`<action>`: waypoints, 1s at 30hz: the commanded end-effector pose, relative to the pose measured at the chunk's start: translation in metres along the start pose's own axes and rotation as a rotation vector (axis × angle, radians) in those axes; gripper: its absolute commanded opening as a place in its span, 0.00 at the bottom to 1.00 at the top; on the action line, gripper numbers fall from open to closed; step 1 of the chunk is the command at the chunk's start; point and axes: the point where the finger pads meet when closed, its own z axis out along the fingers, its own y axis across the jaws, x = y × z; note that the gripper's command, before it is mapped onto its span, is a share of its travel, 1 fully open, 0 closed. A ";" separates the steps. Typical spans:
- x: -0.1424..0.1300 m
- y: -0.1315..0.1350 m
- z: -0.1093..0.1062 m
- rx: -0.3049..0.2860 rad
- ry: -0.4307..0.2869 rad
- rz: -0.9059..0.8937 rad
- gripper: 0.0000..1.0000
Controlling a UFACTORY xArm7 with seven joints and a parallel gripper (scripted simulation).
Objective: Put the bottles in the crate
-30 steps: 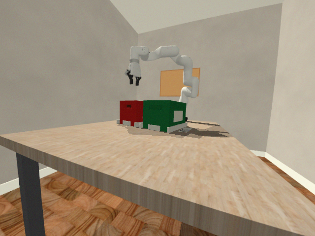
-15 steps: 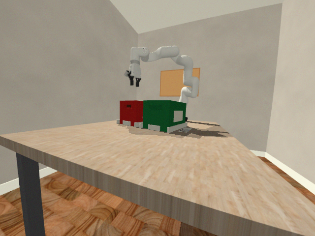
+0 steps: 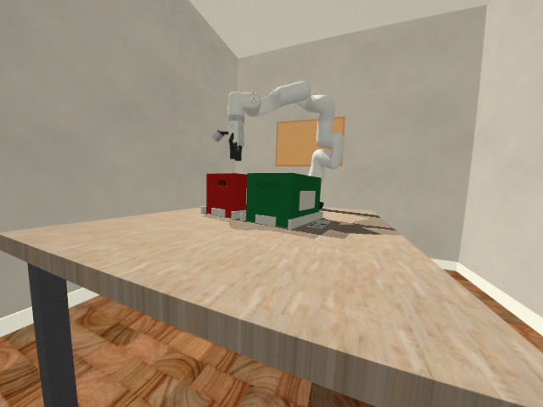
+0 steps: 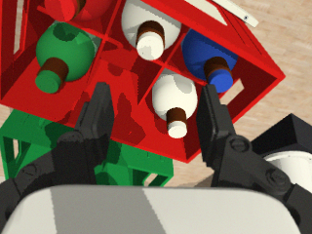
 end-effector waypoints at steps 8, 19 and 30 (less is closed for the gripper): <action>-0.010 -0.007 0.025 0.011 0.014 -0.341 0.65; -0.010 -0.007 0.025 0.008 0.017 -0.630 0.65; -0.010 -0.007 0.025 0.005 0.019 -0.959 0.65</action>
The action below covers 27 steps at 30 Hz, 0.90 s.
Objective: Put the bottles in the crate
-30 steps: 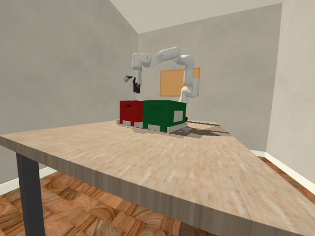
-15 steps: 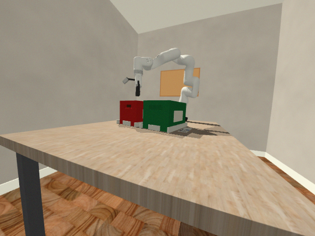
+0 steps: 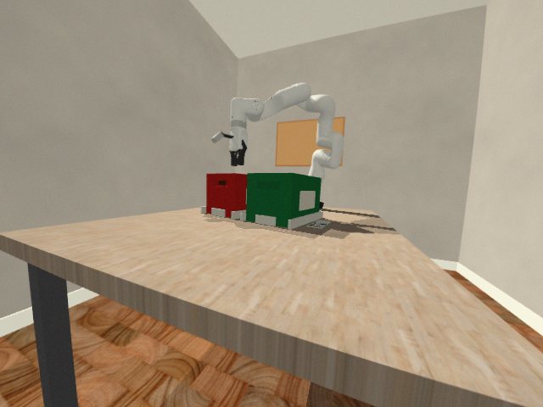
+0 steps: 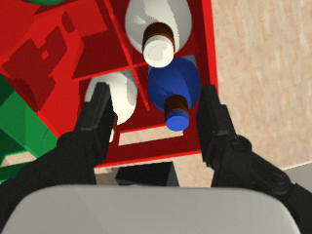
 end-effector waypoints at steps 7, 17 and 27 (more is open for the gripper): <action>0.001 0.001 -0.002 0.003 0.007 -0.272 0.65; 0.001 0.001 -0.002 0.002 0.008 -0.601 0.65; 0.001 0.001 -0.002 0.001 0.008 -0.874 0.65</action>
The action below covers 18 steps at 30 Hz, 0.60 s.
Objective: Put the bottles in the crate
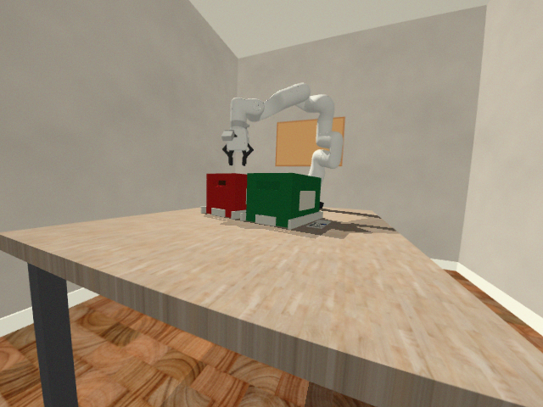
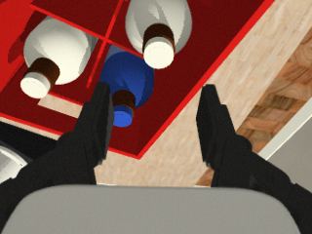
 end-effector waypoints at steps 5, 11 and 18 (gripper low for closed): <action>0.000 0.001 -0.002 -0.001 0.011 -0.272 0.65; 0.000 0.001 -0.002 0.000 0.013 -0.311 0.65; 0.000 0.001 -0.002 0.000 0.013 -0.311 0.65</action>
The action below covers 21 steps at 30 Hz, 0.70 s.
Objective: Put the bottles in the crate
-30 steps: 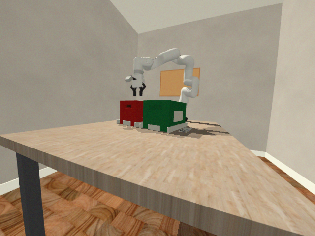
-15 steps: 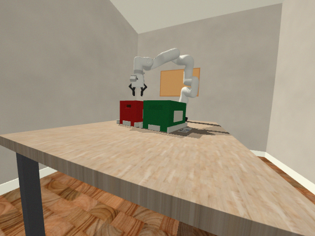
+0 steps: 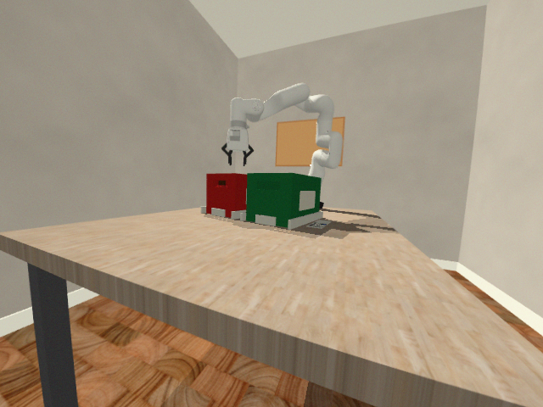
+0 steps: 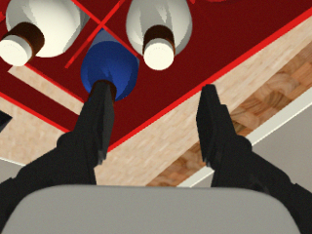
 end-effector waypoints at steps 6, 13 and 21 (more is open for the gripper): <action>0.000 0.001 0.006 -0.005 0.002 -0.002 0.65; 0.000 0.001 0.012 -0.005 0.002 -0.002 0.65; 0.000 0.001 0.023 -0.005 0.002 -0.002 0.65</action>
